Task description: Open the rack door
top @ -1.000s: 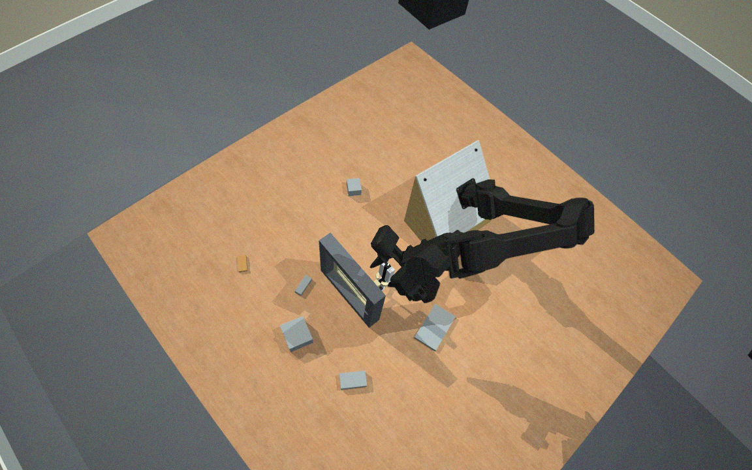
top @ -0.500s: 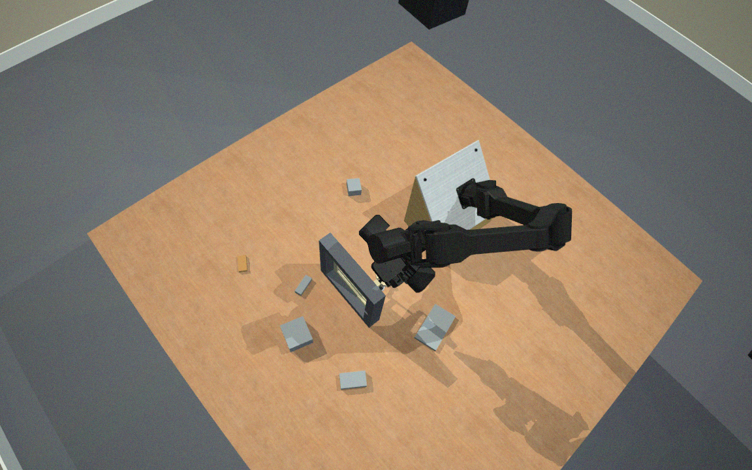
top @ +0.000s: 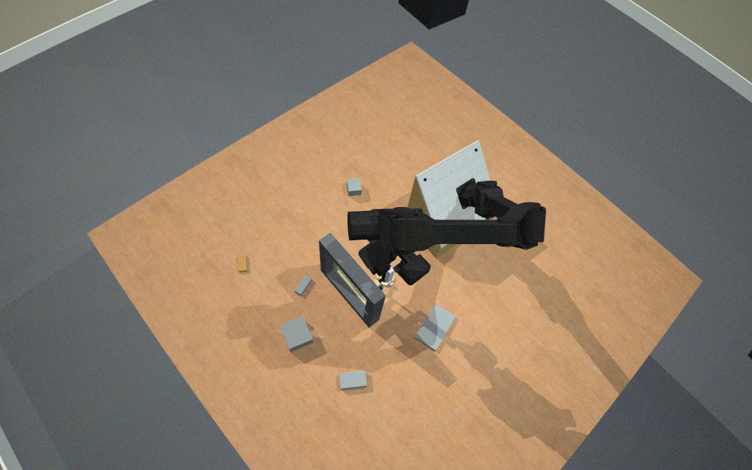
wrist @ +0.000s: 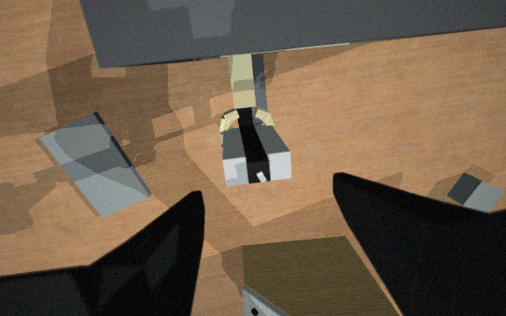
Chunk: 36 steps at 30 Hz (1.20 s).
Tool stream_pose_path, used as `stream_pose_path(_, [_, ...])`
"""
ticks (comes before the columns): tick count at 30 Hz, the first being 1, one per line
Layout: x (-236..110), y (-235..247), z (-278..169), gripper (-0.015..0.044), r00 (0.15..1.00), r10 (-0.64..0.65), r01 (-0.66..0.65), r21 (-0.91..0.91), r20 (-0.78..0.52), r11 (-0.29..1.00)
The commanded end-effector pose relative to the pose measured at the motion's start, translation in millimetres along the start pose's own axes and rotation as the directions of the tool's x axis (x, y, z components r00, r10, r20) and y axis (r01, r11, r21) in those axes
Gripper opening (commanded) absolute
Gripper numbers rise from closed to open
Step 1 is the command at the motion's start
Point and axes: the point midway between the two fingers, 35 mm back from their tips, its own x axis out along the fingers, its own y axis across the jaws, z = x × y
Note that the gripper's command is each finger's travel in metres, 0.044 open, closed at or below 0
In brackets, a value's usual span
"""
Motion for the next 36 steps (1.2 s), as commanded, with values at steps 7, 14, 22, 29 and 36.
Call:
stream_pose_path(7, [9,0,1,0.0288,1.0,0.022,-0.022,0.007,-0.006,1.0])
stream_pose_path(14, [20,0,2,0.0288,1.0,0.021,-0.021,0.007,-0.006,1.0])
stream_pose_path(22, [33,1,2,0.0288,1.0,0.021,-0.021,0.007,-0.006,1.0])
stream_pose_path(29, [45,1,2,0.0288,1.0,0.022,-0.022,0.007,-0.005,1.0])
stream_pose_path(36, [56,2,1,0.0288,1.0,0.023,-0.023,0.006,-0.005,1.0])
